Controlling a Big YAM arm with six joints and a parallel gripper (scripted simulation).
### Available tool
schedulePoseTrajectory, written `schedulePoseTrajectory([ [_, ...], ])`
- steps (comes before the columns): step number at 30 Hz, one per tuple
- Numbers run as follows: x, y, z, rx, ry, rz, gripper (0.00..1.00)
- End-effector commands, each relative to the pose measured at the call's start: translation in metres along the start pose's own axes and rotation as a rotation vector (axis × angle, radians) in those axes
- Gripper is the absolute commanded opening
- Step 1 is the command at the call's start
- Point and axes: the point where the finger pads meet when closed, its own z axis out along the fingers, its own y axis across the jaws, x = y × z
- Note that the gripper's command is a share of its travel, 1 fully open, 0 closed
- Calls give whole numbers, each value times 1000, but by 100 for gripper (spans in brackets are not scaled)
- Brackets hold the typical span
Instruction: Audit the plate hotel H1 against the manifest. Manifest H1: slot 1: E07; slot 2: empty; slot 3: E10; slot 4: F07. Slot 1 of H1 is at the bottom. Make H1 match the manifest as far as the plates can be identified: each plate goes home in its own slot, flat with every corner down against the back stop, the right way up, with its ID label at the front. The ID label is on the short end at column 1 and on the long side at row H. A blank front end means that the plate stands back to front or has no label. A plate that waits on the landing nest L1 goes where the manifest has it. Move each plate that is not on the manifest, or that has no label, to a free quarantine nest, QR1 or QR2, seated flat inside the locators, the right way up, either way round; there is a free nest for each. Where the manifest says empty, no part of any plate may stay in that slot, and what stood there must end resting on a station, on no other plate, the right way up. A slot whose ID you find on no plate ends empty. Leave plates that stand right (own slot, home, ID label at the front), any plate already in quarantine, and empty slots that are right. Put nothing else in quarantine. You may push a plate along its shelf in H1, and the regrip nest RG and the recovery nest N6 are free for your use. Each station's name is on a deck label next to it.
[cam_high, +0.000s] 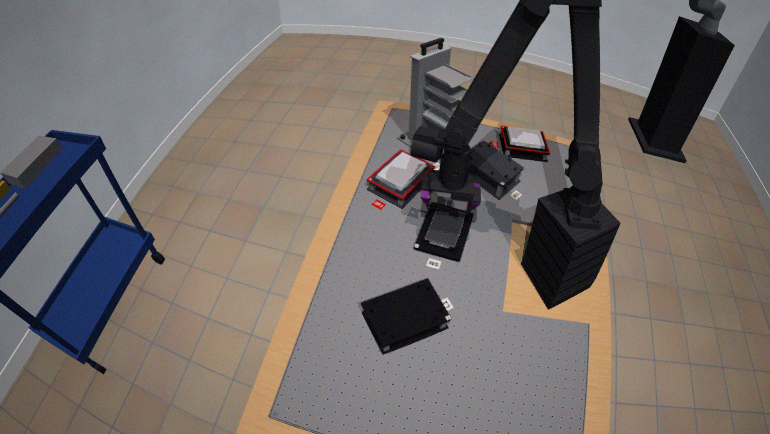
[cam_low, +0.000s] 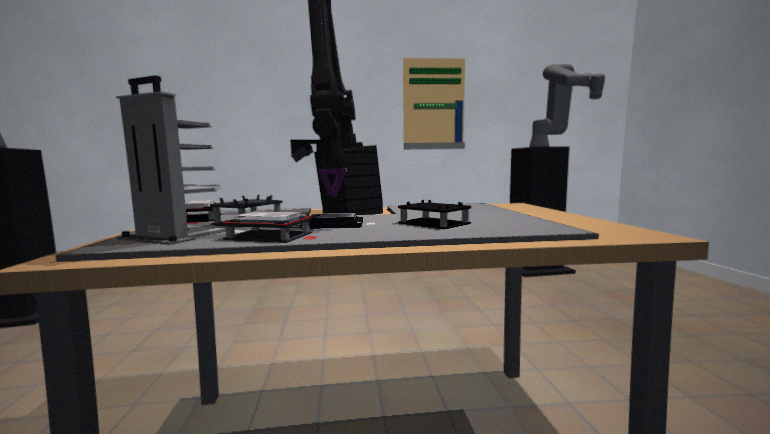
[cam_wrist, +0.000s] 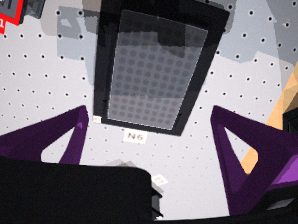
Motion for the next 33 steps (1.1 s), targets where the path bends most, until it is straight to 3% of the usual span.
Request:
schedulePoseTrajectory([
  [1, -2, 2, -4, -6, -5, 149, 100],
  [4, -2, 2, -4, -6, -5, 226, 100],
  [24, -6, 13, 20, -28, -8, 225, 100],
  [33, -6, 10, 34, -20, -7, 215, 100],
])
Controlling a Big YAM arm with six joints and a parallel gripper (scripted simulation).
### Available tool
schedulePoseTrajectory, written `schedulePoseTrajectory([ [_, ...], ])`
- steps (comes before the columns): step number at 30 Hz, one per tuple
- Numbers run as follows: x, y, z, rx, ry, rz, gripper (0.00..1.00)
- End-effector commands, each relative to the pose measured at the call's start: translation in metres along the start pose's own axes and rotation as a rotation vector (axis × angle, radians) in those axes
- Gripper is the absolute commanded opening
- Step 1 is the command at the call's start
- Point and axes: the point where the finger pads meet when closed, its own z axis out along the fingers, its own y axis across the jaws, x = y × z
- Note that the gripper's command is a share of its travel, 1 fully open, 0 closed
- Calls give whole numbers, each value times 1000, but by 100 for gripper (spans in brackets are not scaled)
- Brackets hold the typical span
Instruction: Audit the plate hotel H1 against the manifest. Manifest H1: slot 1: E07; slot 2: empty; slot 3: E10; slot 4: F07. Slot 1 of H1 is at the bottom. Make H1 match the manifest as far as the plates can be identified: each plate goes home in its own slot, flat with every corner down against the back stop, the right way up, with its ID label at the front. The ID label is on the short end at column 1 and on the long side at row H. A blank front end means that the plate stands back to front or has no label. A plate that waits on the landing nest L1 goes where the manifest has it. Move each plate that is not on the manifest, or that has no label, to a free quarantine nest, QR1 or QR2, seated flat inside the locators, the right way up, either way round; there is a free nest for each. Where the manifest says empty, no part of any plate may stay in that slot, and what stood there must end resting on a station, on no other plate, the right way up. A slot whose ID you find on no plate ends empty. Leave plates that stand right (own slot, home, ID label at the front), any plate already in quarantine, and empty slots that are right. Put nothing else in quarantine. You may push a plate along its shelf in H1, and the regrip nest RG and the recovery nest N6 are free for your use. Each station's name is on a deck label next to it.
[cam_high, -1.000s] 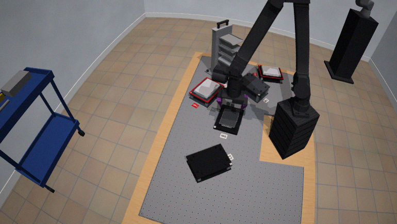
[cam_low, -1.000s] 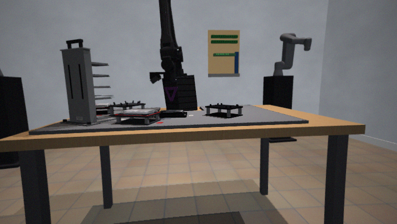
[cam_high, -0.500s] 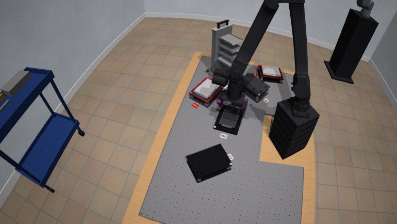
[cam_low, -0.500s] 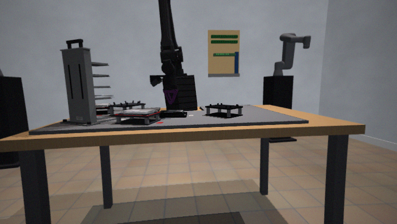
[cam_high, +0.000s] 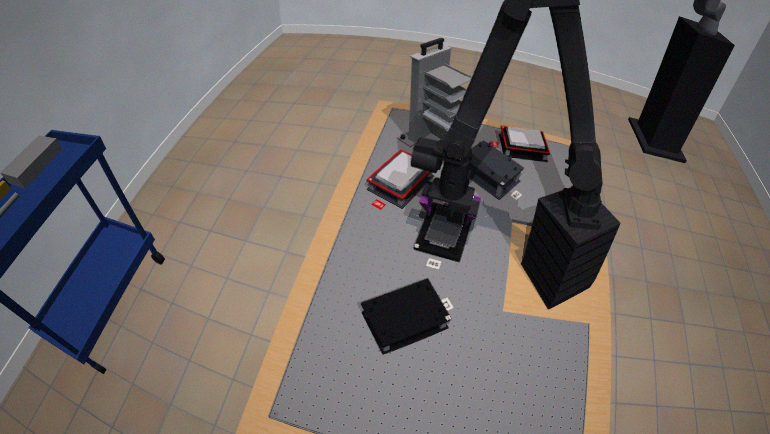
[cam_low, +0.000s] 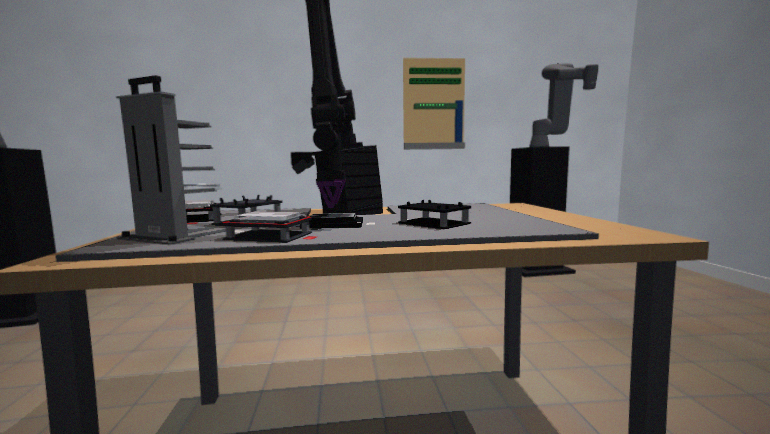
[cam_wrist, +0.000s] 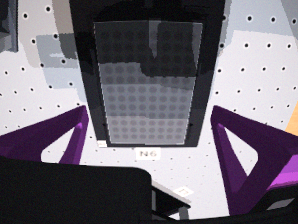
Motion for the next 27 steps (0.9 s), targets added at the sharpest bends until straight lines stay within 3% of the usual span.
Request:
schedulePoseTrajectory([
  [1, -4, 14, 4, -27, -5, 3, 100],
  [27, -4, 11, 35, -22, -4, 0, 100],
])
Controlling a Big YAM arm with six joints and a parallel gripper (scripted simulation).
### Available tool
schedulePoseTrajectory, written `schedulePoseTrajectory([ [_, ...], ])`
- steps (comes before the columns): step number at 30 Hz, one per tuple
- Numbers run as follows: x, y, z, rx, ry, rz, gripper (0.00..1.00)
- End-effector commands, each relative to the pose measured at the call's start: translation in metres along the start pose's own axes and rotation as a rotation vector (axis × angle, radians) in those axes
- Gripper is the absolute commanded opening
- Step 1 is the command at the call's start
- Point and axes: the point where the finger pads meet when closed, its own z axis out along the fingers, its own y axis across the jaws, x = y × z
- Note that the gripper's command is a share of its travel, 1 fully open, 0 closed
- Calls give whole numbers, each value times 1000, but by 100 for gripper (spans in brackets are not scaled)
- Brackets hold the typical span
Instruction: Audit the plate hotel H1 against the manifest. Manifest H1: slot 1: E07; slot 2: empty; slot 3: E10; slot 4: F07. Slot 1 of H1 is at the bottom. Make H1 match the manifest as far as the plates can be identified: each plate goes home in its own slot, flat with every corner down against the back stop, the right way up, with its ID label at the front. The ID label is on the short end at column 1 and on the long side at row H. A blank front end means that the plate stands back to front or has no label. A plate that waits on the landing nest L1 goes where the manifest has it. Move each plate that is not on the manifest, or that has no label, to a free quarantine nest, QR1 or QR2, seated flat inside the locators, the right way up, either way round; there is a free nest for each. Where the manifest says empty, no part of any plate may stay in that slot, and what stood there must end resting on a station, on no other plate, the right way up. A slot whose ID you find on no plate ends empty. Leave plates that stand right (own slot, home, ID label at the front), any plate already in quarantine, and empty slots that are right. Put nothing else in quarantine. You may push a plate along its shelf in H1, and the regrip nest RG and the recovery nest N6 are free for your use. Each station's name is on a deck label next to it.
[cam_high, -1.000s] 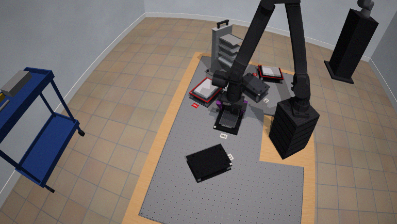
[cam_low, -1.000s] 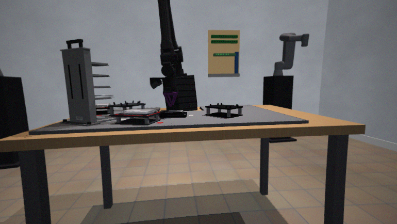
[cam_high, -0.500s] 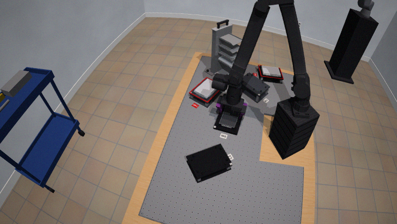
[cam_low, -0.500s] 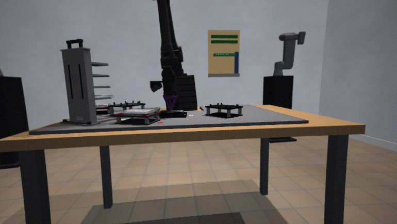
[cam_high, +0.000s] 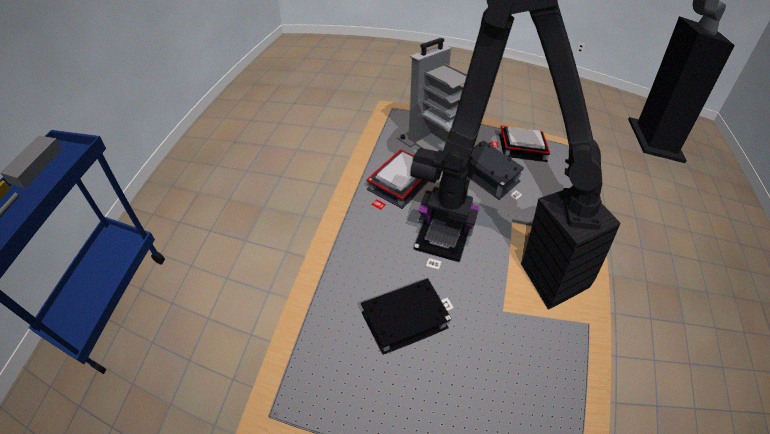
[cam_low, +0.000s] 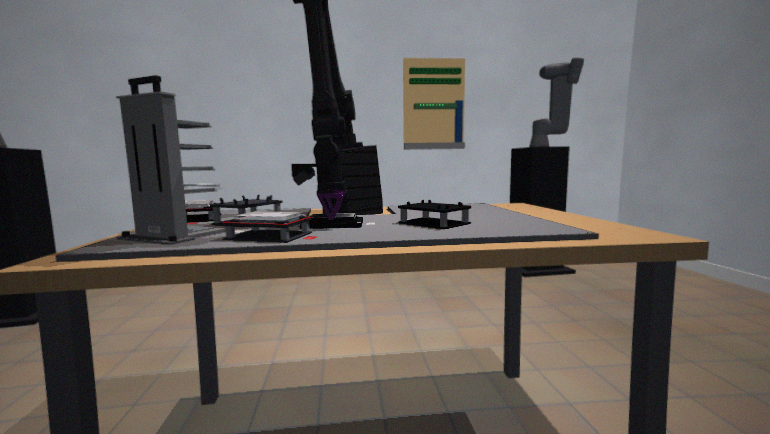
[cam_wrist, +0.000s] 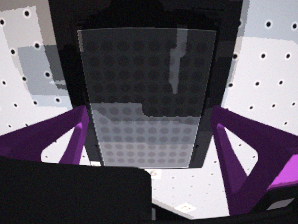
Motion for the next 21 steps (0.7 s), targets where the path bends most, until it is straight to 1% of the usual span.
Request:
schedulePoseTrajectory([
  [1, -5, 11, 5, -23, -3, 1, 100],
  [5, -3, 11, 9, -23, -3, -3, 100],
  [6, -1, 8, 5, -20, -3, 1, 100],
  [8, -1, 8, 4, -20, -3, 1, 100],
  [9, -1, 8, 4, -20, -3, 1, 86],
  [21, -1, 8, 4, -20, -3, 1, 86],
])
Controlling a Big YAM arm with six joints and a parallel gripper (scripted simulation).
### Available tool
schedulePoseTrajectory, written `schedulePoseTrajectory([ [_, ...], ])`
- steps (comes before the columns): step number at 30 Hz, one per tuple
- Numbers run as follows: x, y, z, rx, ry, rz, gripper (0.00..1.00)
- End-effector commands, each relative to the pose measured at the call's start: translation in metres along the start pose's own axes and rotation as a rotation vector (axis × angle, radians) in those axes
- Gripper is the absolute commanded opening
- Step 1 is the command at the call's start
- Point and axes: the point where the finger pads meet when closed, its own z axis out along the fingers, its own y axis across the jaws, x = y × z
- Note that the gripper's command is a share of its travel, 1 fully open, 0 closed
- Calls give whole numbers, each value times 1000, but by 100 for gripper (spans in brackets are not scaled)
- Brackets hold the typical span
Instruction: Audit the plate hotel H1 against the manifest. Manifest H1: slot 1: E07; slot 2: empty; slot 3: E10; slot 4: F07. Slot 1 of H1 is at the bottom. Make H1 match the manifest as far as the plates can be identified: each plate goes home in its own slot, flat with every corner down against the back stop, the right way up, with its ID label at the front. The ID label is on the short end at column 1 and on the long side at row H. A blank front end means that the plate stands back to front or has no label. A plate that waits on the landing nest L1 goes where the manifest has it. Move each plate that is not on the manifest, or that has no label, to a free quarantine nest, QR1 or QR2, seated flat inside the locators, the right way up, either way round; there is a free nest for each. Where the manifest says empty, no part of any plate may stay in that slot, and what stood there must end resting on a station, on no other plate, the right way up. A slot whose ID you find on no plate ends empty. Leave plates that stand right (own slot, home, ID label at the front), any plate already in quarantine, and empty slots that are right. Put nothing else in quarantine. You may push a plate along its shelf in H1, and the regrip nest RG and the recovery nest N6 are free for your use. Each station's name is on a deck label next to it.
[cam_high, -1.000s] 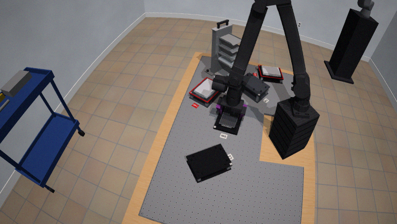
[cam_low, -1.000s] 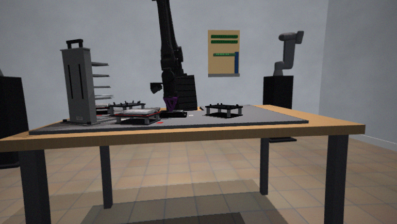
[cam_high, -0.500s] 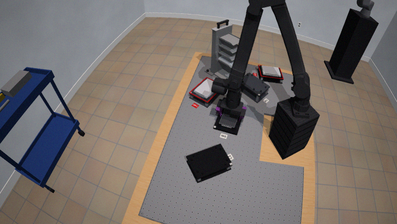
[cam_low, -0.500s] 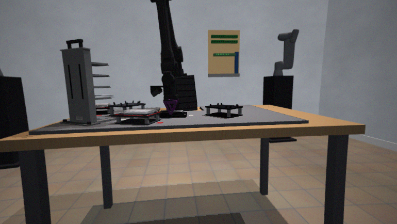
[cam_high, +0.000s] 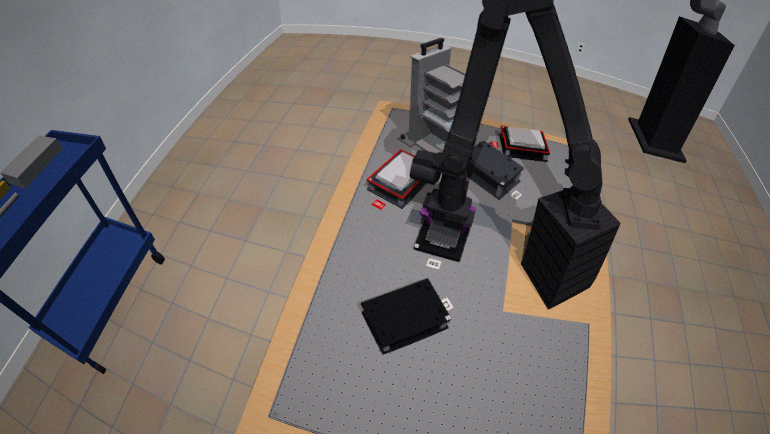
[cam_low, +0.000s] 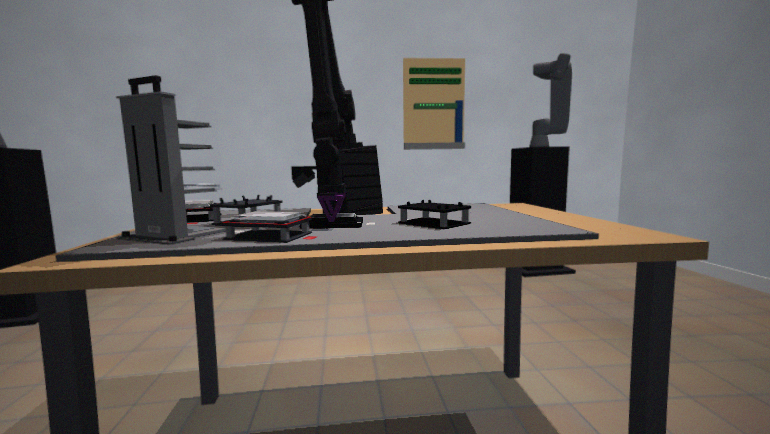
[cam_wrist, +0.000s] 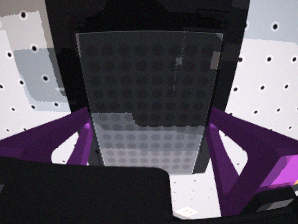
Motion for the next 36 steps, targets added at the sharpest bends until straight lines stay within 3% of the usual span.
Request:
schedulePoseTrajectory([
  [1, -1, 7, -2, -18, -2, 0, 86],
  [10, -1, 7, -2, -18, -2, 0, 86],
  [11, -3, 12, -5, -36, -3, -2, 86],
  [15, -2, 4, -12, -15, -2, -5, 86],
  [27, 2, 5, -22, -18, -1, -5, 86],
  [28, 2, 0, -16, 3, 0, -3, 86],
  [30, 1, 5, -25, -18, -1, 0, 86],
  [36, 1, 4, -31, -15, -1, 3, 86],
])
